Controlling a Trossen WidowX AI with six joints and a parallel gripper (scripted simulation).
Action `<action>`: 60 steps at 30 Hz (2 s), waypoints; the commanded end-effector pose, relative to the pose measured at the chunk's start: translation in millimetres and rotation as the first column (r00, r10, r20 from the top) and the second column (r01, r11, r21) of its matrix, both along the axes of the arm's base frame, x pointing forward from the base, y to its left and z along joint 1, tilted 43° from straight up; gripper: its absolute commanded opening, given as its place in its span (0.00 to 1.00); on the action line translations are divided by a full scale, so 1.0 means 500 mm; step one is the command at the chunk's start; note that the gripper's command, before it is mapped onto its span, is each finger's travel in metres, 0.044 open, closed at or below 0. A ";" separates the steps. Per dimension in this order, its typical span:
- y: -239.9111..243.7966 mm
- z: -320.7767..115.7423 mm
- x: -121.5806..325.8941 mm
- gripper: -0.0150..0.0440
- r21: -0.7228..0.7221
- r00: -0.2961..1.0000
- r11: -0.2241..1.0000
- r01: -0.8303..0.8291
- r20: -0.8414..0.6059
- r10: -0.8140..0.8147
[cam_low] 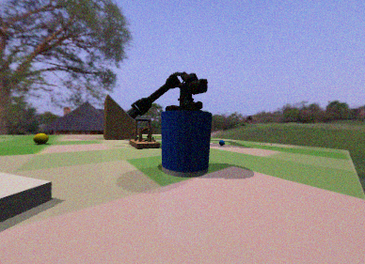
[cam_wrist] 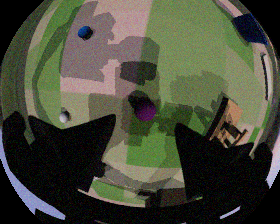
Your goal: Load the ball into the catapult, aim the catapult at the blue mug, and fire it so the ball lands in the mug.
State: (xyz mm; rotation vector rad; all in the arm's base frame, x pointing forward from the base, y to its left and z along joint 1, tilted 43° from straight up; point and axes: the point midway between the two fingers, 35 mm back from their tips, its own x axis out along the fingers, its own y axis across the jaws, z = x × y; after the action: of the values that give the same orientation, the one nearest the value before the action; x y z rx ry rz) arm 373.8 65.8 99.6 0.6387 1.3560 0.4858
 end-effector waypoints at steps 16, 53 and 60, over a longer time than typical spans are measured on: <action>0.039 -0.038 -0.003 0.76 0.009 1.000 1.000 0.024 -0.012 -0.024; 0.079 -0.081 0.005 0.43 0.011 1.000 1.000 0.024 -0.012 -0.024; 0.034 -0.034 0.007 0.25 0.005 1.000 1.000 0.023 -0.013 -0.023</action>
State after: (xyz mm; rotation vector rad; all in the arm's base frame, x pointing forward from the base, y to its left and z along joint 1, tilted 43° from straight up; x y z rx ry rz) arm 373.0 97.0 64.5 0.6658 1.3795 0.4657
